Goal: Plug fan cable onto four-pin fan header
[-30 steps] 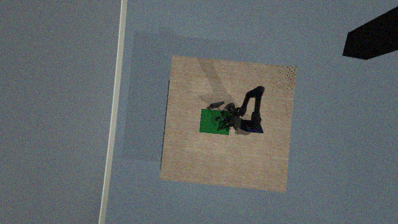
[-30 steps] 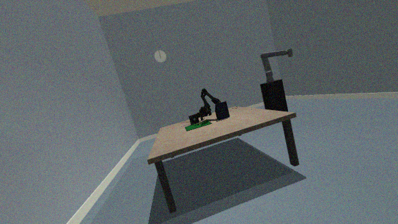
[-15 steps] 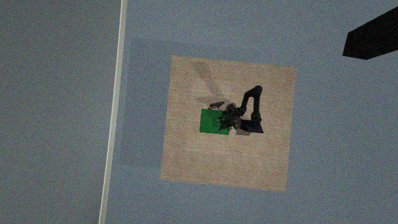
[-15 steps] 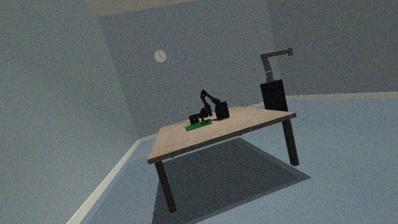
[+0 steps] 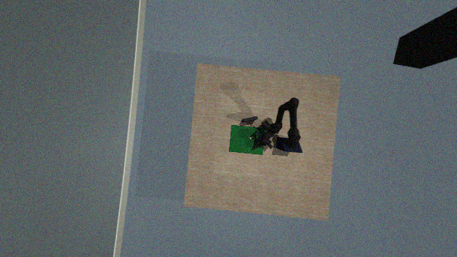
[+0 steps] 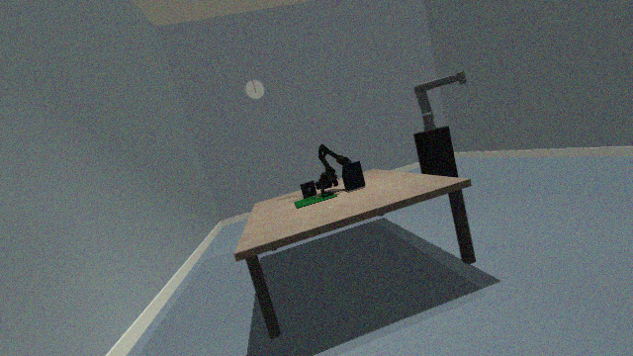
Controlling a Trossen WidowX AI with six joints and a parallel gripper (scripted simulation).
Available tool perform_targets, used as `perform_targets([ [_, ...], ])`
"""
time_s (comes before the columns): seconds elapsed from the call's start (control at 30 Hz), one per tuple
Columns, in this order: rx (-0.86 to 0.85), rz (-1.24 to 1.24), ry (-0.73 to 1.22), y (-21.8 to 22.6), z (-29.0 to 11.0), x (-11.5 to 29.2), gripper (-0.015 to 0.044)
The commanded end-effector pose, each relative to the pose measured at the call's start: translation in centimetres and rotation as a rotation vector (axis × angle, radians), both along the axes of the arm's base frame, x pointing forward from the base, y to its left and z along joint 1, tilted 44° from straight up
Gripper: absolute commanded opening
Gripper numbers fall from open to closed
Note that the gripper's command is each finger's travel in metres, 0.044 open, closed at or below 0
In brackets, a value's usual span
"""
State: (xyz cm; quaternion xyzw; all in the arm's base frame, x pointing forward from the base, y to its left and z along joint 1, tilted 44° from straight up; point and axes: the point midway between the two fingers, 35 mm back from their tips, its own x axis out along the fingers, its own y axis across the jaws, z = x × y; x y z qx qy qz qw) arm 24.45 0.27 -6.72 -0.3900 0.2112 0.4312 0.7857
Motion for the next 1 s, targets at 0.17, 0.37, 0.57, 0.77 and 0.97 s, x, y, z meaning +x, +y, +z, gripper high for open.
perform_targets([
  [0.17,0.0,0.005,-0.01,-0.5,-0.5,0.2,0.0],
  [0.37,0.0,0.005,-0.01,-0.9,-0.9,0.2,0.0],
  [0.57,0.0,0.005,-0.009,-1.3,-1.3,0.2,0.0],
  [0.77,0.0,0.005,-0.009,-1.6,-1.7,0.2,0.0],
  [0.97,-0.001,0.0,-0.001,-1.6,-1.9,0.0,0.0],
])
